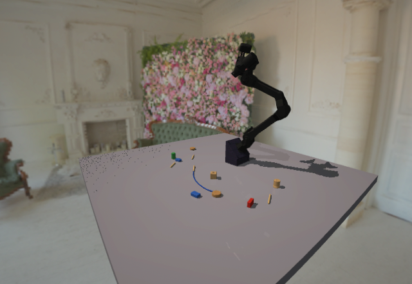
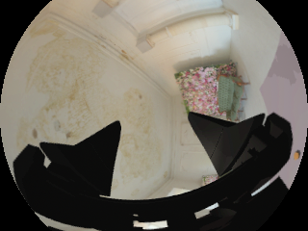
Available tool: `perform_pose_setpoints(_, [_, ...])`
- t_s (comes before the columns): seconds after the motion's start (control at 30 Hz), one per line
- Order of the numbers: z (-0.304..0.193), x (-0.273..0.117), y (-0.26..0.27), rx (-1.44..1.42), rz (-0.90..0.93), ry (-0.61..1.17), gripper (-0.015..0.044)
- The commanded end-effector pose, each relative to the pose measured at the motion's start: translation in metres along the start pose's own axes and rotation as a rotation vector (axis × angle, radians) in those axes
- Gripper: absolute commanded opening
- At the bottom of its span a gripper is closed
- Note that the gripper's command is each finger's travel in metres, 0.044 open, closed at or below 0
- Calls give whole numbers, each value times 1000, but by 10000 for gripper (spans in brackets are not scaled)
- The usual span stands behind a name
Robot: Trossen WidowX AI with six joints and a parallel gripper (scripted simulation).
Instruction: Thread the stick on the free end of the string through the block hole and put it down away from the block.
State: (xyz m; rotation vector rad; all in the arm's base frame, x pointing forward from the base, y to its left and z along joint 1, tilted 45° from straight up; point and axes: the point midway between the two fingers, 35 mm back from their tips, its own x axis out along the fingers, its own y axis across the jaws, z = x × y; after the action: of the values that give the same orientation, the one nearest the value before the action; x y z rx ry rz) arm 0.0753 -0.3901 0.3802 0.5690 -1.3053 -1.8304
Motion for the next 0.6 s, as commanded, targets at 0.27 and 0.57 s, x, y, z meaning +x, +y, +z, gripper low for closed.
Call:
perform_pose_setpoints(0.27, [-76,-40,-5,-485,125,306,440])
perform_pose_setpoints(0.57, [-178,-144,-45,-1247,534,762,440])
